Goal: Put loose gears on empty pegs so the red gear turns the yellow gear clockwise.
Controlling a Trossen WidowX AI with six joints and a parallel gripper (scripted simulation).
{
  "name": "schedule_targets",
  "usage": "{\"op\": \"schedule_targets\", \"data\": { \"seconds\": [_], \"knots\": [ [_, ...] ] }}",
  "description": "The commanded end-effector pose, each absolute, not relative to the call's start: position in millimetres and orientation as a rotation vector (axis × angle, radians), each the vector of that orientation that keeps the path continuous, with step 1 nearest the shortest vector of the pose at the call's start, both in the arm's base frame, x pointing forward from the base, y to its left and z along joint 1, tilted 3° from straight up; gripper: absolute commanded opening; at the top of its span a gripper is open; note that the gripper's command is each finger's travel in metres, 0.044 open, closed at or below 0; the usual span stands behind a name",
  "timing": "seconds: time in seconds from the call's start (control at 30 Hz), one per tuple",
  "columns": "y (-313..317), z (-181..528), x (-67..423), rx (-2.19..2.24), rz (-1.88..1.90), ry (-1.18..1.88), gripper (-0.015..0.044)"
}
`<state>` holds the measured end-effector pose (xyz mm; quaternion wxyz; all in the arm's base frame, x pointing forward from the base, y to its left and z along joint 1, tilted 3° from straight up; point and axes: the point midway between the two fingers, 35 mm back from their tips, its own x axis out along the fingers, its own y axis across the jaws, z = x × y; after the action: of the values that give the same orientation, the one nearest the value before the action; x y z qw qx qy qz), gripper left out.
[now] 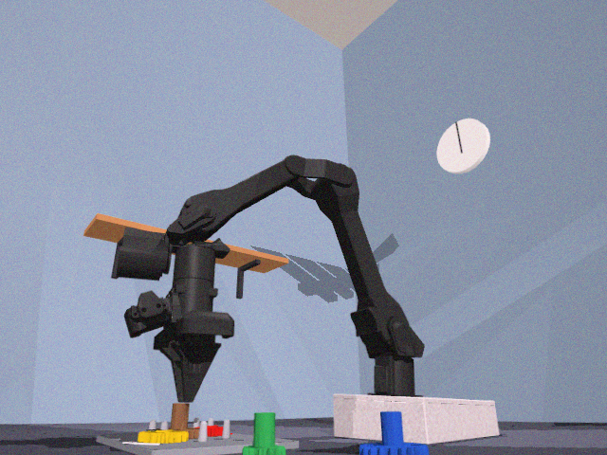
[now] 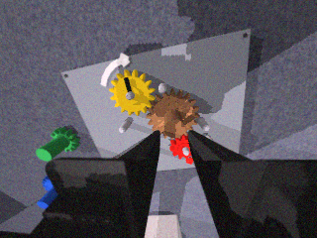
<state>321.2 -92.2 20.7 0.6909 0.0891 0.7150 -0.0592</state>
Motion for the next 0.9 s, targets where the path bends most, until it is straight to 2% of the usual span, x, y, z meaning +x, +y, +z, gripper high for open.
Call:
{"op": "schedule_targets", "data": {
  "seconds": [0.0,0.17,0.33,0.53,0.87],
  "knots": [
    [-95,47,326,0.197,-0.139,1.579,0.014],
    [-95,58,325,0.197,-0.139,1.579,0.014],
    [-95,97,322,0.198,-0.137,1.58,0.0271],
    [-95,100,321,0.198,-0.137,1.58,0.0429],
    [-95,100,321,0.198,-0.137,1.58,0.044]
  ]
}}
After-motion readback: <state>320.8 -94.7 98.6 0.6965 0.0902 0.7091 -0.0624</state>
